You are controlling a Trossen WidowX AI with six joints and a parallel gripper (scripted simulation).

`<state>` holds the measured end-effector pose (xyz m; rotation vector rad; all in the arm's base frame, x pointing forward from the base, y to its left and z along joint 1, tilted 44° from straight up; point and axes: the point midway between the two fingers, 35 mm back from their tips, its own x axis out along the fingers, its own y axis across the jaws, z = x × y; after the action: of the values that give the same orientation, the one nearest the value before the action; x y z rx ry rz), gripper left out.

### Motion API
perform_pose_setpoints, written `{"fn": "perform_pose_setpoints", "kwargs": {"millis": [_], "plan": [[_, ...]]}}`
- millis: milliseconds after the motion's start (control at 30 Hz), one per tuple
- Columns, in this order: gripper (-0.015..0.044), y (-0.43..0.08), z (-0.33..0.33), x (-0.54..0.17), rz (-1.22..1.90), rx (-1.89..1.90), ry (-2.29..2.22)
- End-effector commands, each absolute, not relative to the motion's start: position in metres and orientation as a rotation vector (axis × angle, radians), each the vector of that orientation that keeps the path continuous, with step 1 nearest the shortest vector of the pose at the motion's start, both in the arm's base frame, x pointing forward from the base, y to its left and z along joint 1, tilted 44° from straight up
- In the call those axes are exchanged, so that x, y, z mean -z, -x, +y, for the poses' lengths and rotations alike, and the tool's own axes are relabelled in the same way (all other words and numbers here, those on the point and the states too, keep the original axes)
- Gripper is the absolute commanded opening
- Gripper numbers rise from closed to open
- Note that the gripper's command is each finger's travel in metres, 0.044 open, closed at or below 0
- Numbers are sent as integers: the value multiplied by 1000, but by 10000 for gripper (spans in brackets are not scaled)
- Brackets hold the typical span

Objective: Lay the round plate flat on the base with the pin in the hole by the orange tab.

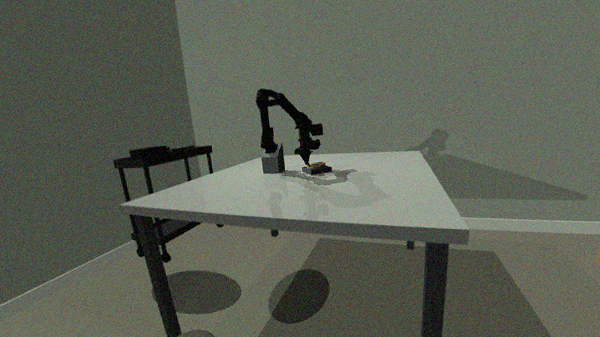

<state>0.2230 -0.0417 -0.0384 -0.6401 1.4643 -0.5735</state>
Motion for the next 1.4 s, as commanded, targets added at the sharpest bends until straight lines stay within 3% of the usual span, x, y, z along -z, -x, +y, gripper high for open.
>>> {"fn": "perform_pose_setpoints", "kwargs": {"millis": [0,1367], "plan": [[0,-222,-37,43,1469,566,632],[0,-230,-12,63,1469,565,630]]}}
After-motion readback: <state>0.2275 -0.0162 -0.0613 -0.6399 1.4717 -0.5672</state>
